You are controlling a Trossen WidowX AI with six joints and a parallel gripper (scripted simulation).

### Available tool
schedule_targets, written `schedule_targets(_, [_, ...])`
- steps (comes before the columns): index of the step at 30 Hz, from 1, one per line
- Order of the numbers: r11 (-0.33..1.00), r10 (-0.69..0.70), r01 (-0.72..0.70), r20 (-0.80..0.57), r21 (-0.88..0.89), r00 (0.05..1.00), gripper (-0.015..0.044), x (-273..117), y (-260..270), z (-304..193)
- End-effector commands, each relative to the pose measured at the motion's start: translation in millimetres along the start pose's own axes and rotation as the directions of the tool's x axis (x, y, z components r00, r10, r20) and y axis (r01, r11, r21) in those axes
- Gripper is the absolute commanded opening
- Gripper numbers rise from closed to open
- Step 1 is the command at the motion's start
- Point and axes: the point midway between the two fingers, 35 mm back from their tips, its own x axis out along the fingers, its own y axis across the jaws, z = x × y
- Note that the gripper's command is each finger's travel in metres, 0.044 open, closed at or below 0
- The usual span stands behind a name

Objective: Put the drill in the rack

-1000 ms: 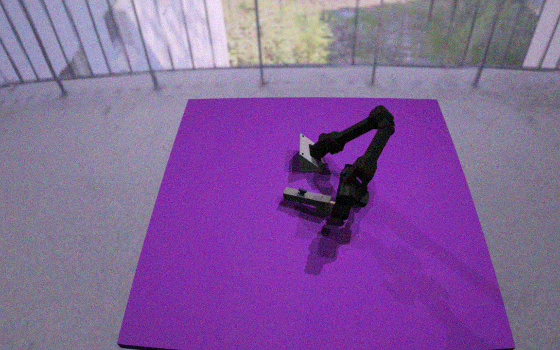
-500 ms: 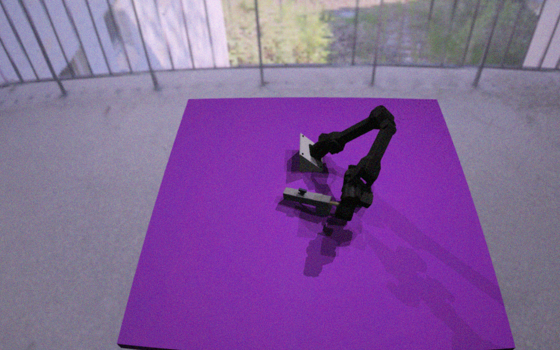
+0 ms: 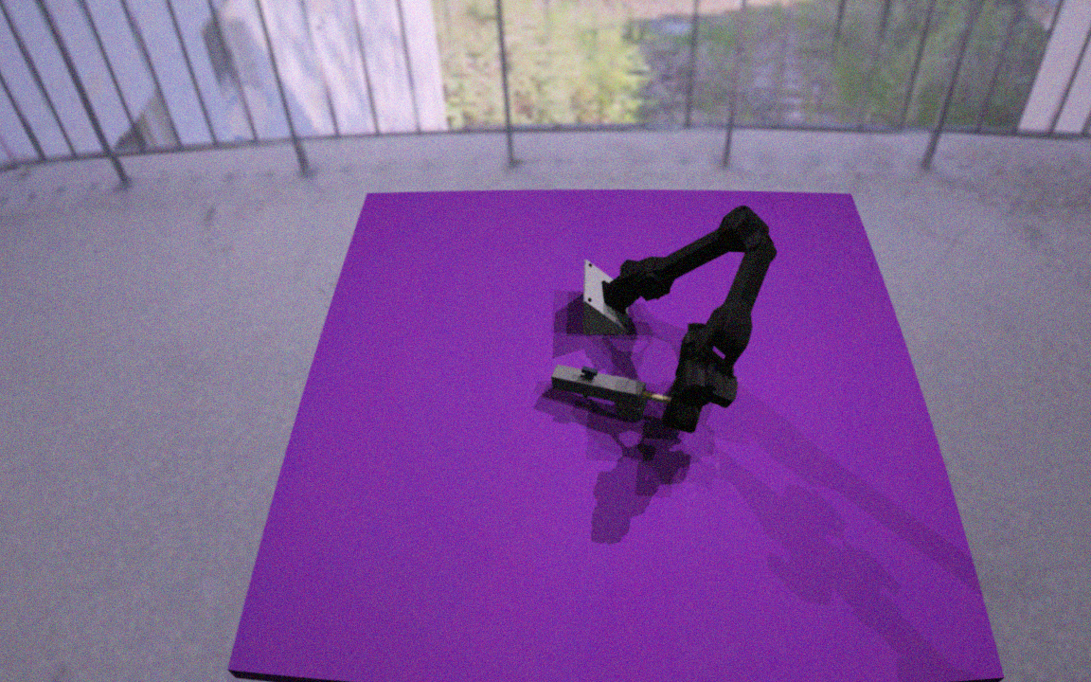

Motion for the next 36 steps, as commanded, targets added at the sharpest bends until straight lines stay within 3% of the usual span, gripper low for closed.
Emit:
schedule_targets(1, [1.000,-0.006,0.006,0.004,-0.003,1.000,0.0000,-3,-1,9])
schedule_targets(20, [1.000,-0.006,0.006,0.005,-0.003,1.000,0.0000,-5,-1,35])
schedule_targets(36, [1.000,-0.006,0.006,0.004,-0.003,1.000,0.0000,-12,1,27])
